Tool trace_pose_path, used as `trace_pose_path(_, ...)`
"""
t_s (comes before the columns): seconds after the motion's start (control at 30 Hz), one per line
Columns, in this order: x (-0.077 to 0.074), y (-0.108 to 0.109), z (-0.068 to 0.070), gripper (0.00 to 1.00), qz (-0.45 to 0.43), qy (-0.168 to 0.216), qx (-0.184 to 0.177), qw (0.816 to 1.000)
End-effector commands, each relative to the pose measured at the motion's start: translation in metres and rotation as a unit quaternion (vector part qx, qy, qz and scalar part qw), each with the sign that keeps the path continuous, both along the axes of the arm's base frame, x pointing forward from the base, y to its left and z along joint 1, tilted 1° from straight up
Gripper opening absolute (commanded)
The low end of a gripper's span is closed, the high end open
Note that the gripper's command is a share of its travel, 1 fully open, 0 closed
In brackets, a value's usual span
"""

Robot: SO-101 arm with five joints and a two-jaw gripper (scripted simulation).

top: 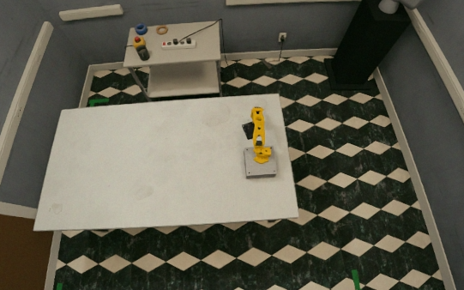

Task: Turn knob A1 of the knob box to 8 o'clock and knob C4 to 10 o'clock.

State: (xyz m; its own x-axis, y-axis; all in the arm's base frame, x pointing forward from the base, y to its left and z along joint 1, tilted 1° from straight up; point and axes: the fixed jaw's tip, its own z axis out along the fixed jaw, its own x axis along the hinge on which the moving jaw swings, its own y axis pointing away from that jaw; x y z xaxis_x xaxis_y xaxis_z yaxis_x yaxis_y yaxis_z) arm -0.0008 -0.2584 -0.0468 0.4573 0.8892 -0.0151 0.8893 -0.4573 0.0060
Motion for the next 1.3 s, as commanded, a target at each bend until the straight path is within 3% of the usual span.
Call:
trace_pose_path(0.0, -0.0005, 0.0054, -0.0052, 0.1, -0.003, -0.001, 0.011, 1.0)
trace_pose_path(1.27, -0.0016, 0.0074, -0.0031, 0.1, -0.003, -0.001, 0.011, 1.0)
